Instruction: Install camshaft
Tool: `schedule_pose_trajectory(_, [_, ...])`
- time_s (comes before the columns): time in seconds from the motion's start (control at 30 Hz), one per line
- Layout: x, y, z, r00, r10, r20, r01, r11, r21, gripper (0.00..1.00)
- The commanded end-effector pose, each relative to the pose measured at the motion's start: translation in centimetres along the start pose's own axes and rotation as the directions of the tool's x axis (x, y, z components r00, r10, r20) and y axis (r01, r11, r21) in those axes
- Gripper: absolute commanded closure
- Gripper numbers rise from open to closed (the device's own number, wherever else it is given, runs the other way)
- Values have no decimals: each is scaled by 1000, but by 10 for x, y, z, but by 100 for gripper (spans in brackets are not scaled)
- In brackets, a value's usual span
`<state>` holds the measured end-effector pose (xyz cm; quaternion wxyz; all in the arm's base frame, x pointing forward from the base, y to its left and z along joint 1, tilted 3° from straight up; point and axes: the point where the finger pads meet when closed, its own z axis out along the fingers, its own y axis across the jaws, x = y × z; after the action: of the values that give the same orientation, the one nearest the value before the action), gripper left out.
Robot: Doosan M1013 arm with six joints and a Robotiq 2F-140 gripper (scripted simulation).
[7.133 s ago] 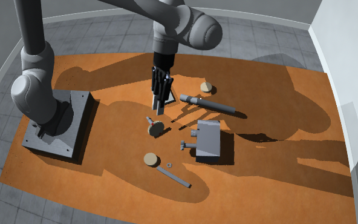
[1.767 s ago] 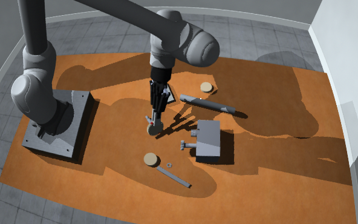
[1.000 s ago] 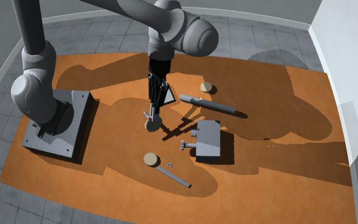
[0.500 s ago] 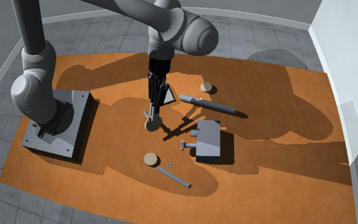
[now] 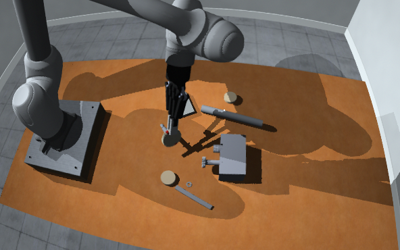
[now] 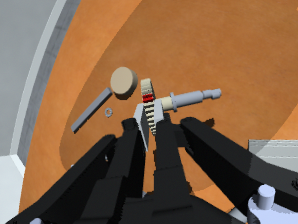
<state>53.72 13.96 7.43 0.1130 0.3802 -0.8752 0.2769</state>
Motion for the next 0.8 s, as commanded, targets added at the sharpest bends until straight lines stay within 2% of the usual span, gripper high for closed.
schedule_pose_trajectory(0.0, [0, 0, -5, 1000, 2, 2, -2, 1000, -5, 95])
schedule_pose_trajectory(0.47, [0, 0, -5, 1000, 28, 3, -28, 1000, -7, 95])
schedule_pose_trajectory(0.63, [0, -5, -7, 974, 228, 9, -228, 973, -26, 95])
schedule_pose_trajectory(0.77, [0, -12, -11, 862, 507, 10, -506, 861, -55, 95])
